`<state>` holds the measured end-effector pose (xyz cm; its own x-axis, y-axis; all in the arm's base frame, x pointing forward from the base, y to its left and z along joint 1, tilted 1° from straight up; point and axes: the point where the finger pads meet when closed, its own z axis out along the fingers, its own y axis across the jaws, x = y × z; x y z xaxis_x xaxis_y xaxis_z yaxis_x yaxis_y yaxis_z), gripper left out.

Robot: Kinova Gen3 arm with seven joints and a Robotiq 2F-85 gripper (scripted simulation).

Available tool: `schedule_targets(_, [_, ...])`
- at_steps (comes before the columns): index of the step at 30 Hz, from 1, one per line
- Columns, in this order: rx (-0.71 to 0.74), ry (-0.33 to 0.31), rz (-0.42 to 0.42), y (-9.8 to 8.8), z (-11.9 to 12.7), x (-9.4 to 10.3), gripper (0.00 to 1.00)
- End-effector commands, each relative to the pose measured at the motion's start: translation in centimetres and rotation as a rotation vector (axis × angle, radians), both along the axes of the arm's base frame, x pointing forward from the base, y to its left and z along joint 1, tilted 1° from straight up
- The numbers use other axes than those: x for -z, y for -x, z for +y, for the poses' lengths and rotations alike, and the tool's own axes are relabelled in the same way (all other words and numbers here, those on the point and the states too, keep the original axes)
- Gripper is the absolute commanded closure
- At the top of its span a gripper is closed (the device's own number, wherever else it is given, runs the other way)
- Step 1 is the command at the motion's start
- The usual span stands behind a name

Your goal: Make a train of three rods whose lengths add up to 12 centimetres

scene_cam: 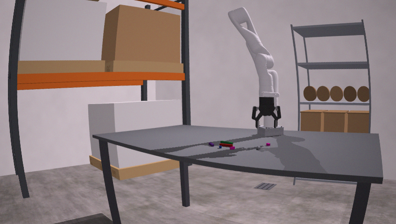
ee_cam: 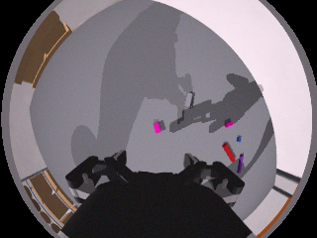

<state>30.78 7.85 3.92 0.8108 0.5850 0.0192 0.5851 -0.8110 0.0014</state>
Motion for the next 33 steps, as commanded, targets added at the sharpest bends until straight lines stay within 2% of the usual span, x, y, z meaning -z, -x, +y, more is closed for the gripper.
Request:
schedule_targets(1, [-0.011, -0.001, -0.001, 0.0, -0.1, 0.1, 0.00])
schedule_targets(21, [0.024, -0.002, -0.003, -0.5, -0.1, 0.0, 0.00])
schedule_targets(26, [0.167, -0.003, 0.008, -1.2, -0.4, 0.1, 0.00])
schedule_targets(31, [0.417, 0.003, 0.015, -2.8, -1.5, 0.3, 0.00])
schedule_targets(33, [0.417, 0.003, 0.015, -2.8, -1.5, 0.3, 0.00])
